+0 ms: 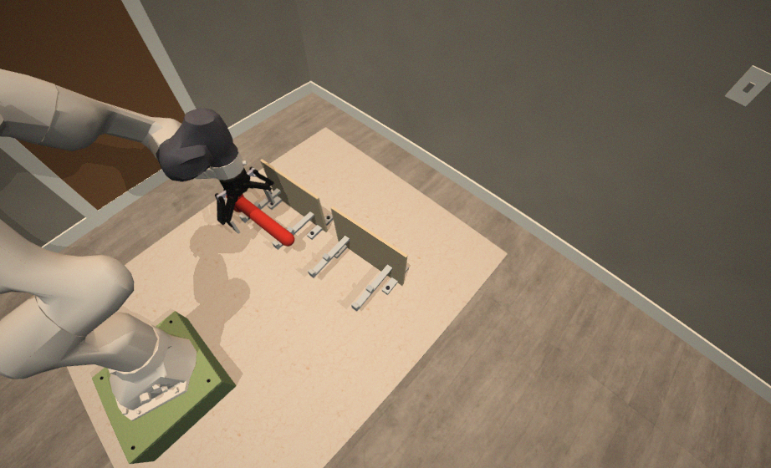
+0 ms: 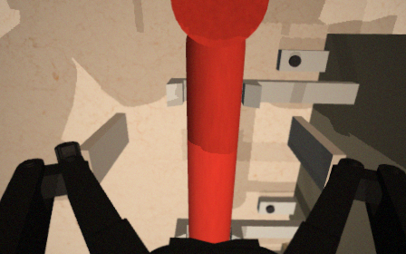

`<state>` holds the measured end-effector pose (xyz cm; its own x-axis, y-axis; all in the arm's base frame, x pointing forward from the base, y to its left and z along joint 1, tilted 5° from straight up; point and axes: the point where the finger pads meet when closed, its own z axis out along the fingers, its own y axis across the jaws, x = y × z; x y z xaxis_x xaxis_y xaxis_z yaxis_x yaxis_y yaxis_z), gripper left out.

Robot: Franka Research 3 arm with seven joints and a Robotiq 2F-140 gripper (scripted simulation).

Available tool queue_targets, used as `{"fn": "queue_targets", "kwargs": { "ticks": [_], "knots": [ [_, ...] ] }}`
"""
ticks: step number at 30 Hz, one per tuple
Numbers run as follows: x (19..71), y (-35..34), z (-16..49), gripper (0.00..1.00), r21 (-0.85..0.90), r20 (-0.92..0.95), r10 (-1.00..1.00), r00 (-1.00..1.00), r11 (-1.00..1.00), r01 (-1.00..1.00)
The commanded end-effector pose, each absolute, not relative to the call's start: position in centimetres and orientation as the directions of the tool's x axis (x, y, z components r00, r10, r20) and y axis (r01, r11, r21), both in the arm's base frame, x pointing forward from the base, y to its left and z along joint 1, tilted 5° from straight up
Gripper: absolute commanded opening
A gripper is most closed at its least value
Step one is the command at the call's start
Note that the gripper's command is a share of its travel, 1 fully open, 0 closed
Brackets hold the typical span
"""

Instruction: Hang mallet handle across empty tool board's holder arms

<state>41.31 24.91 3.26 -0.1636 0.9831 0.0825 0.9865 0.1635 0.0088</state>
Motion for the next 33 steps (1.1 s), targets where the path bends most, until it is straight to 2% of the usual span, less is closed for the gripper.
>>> {"fn": "queue_targets", "kwargs": {
  "ticks": [1,2,33],
  "knots": [
    [41.46,25.0,3.33,1.0,0.013,0.083,0.983,-0.166,0.166,0.986],
    [41.46,25.0,3.33,0.0,0.013,0.083,0.983,-0.166,0.166,0.986],
    [41.46,25.0,3.33,0.0,0.013,0.083,0.983,-0.166,0.166,0.986]
  ]
}}
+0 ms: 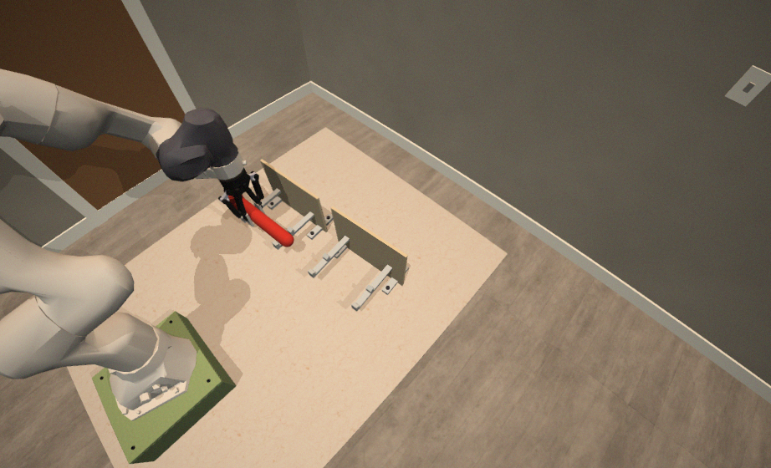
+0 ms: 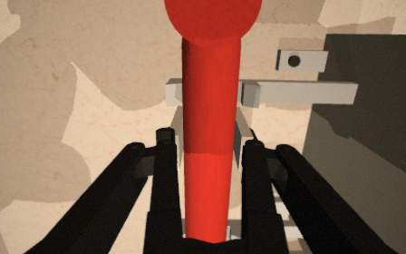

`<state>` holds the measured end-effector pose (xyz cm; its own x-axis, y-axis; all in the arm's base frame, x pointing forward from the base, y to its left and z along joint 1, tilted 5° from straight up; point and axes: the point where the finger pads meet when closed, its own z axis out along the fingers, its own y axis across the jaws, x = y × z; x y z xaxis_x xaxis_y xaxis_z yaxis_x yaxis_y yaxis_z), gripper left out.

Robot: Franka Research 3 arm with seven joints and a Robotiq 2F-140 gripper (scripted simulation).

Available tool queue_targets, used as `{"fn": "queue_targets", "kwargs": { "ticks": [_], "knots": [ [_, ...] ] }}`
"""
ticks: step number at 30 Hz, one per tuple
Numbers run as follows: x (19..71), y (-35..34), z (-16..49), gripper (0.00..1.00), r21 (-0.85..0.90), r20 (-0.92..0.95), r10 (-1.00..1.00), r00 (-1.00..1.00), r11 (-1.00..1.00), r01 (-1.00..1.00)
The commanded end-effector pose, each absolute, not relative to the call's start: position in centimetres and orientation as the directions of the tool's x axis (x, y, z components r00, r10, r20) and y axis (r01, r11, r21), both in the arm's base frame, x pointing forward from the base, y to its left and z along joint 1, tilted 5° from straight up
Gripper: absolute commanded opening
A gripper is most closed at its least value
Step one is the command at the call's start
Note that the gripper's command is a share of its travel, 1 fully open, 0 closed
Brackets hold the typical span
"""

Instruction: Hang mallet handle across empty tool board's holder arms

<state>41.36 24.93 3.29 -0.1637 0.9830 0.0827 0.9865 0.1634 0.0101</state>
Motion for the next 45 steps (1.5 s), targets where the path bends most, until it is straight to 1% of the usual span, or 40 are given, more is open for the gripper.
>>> {"fn": "queue_targets", "kwargs": {
  "ticks": [1,11,21,23,33,42,44,45],
  "knots": [
    [41.5,25.0,3.3,0.0,0.013,0.083,0.983,-0.166,0.166,0.986],
    [41.5,25.0,3.9,0.0,0.014,0.083,0.983,-0.166,0.166,0.986],
    [41.8,24.6,7.8,0.0,0.013,0.082,0.983,-0.166,0.165,0.986],
    [41.8,24.6,7.8,0.0,0.013,0.082,0.983,-0.166,0.165,0.986],
    [41.7,24.3,12.4,0.0,0.013,0.082,0.983,-0.166,0.165,0.986],
    [41.7,24.2,13.1,0.0,0.014,0.083,0.983,-0.166,0.166,0.986],
    [42.2,23.2,13.2,0.0,0.015,0.083,0.983,-0.166,0.165,0.986],
    [43.2,21.2,13.3,0.0,0.017,0.082,0.983,-0.165,0.164,0.986]
  ]
}}
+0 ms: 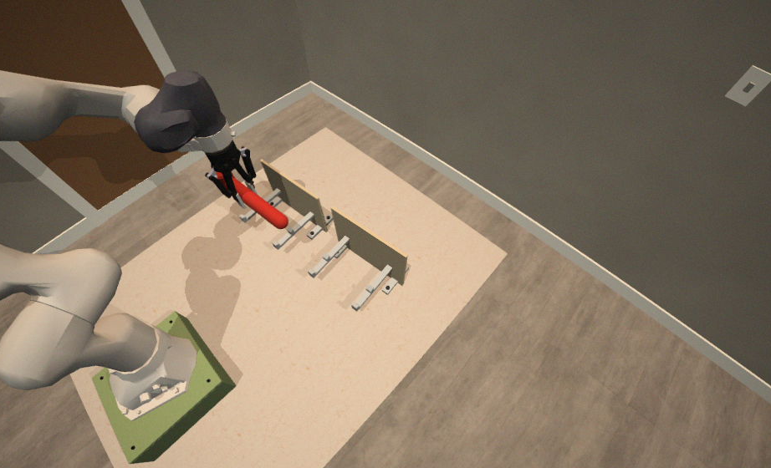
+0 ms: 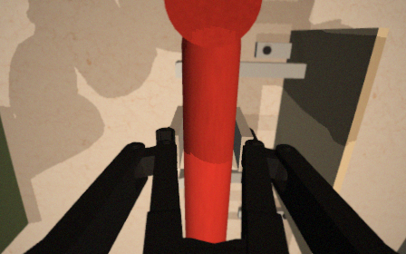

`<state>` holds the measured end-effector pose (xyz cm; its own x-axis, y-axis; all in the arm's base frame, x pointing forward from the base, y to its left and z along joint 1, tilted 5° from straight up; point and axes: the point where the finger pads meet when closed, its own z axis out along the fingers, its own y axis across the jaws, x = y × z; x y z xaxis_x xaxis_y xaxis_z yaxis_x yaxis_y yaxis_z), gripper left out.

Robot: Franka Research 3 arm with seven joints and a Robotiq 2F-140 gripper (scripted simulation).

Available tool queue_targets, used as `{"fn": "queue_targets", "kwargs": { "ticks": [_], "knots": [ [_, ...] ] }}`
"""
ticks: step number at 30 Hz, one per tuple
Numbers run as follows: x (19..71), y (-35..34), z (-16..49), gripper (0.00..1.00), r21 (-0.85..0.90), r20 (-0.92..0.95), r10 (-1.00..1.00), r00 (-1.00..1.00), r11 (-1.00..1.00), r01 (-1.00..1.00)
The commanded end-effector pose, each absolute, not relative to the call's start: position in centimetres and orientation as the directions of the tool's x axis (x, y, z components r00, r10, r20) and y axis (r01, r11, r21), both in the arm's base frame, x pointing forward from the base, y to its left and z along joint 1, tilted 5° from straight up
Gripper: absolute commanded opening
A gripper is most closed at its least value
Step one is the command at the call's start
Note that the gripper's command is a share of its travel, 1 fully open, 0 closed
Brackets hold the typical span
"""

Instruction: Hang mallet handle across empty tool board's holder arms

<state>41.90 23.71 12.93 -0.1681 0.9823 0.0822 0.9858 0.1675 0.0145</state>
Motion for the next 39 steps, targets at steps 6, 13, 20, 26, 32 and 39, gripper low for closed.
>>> {"fn": "queue_targets", "kwargs": {
  "ticks": [6,13,20,26,32,39],
  "knots": [
    [45.6,14.9,13.4,0.0,0.02,0.08,0.983,-0.164,0.163,0.986],
    [47.2,7.3,13.1,0.0,0.021,0.079,0.983,-0.163,0.162,0.987],
    [47.6,-0.1,12.3,0.0,0.018,0.08,0.983,-0.164,0.163,0.986],
    [46.8,-6.9,11.3,0.0,0.015,0.083,0.983,-0.166,0.165,0.986],
    [46.7,-7.1,11.2,0.0,0.015,0.083,0.982,-0.167,0.166,0.986],
    [46.8,-7.1,11.2,0.0,0.014,0.083,0.981,-0.175,0.174,0.985]
  ]
}}
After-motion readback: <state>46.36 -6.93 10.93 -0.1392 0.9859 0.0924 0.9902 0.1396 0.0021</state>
